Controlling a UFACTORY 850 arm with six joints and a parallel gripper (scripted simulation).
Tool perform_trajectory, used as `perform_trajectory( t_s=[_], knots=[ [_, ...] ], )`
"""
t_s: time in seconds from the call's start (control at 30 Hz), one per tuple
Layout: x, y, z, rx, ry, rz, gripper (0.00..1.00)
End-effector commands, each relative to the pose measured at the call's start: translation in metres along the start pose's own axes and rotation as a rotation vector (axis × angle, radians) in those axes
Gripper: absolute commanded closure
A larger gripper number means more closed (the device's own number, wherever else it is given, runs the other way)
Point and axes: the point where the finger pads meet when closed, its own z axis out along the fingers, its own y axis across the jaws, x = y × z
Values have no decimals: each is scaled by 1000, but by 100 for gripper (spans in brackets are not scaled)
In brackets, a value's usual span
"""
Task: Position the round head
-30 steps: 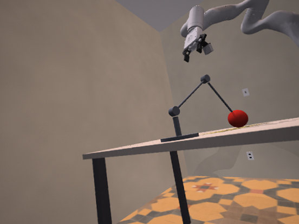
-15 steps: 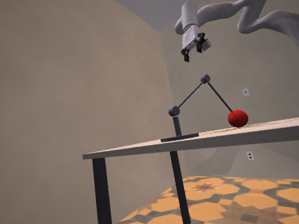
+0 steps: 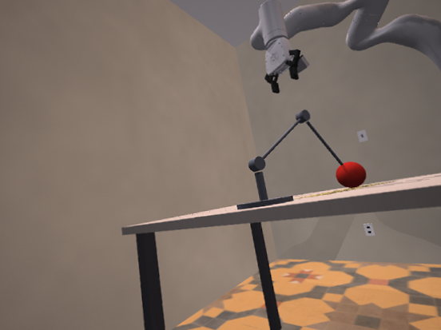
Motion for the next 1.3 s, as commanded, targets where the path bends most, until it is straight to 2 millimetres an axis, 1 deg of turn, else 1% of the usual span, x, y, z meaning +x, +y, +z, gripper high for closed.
perform_trajectory(
  t_s=[0.0,0.27,0.33,0.83,0.9,1.27],
  knots=[
    [-1,-1,14,0,13,0,0],
    [-1,-1,41,-2,34,0,0],
    [-1,-1,41,-2,34,0,0],
    [0,-1,77,-2,31,0,0],
    [0,-1,77,-2,31,0,0],
    [1,-1,104,-2,32,0,0]
  ],
)
